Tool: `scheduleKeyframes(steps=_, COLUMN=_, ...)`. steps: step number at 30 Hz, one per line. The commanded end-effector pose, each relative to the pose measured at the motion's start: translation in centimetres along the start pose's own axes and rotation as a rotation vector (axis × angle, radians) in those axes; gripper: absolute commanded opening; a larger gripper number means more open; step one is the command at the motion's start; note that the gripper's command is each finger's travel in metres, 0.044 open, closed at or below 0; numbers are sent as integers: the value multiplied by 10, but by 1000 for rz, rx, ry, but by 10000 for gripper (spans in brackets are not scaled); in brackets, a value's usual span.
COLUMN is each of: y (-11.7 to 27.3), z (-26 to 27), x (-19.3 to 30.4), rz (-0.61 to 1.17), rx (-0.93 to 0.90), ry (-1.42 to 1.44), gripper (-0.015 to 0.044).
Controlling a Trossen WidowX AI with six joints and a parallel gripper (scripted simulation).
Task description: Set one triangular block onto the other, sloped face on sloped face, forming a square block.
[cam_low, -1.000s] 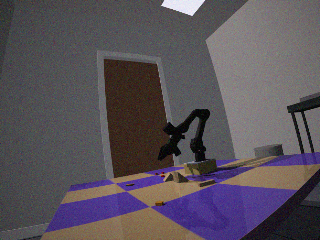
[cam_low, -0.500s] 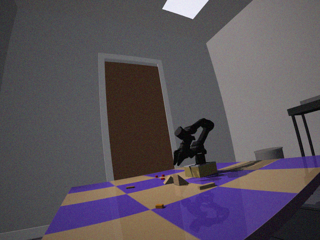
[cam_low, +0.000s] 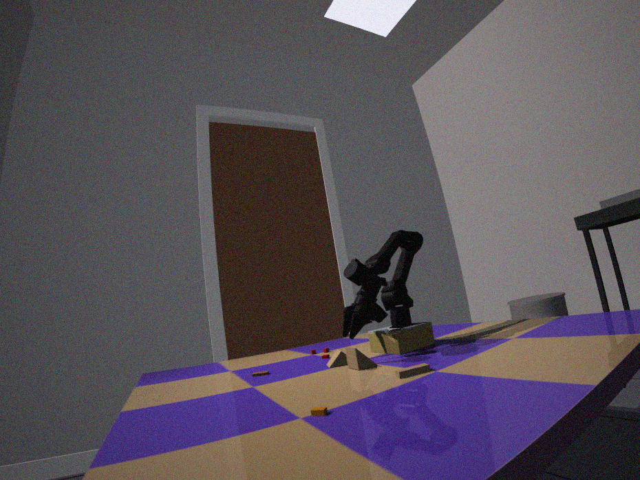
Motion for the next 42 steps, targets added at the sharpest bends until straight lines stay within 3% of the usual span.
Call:
scheduleKeyframes(steps=1, y=-14, z=0, x=-4, rz=-15, rx=-3, ry=7, gripper=440)
scheduleKeyframes(steps=20, y=-71, z=8, x=-14, rz=-11, rx=-4, ry=8, gripper=440)
scheduleKeyframes(steps=42, y=-72, z=9, x=-14, rz=-11, rx=-4, ry=8, gripper=440)
Point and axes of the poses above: the point midway between the two fingers, 35 mm back from their tips, its own y axis back along the fingers, its own z axis across the jaws, x = y × z, the point moved 2 cm from there along y, back along the fingers, and after that the axes turned 4 degrees about y, right-handed, at the moved point
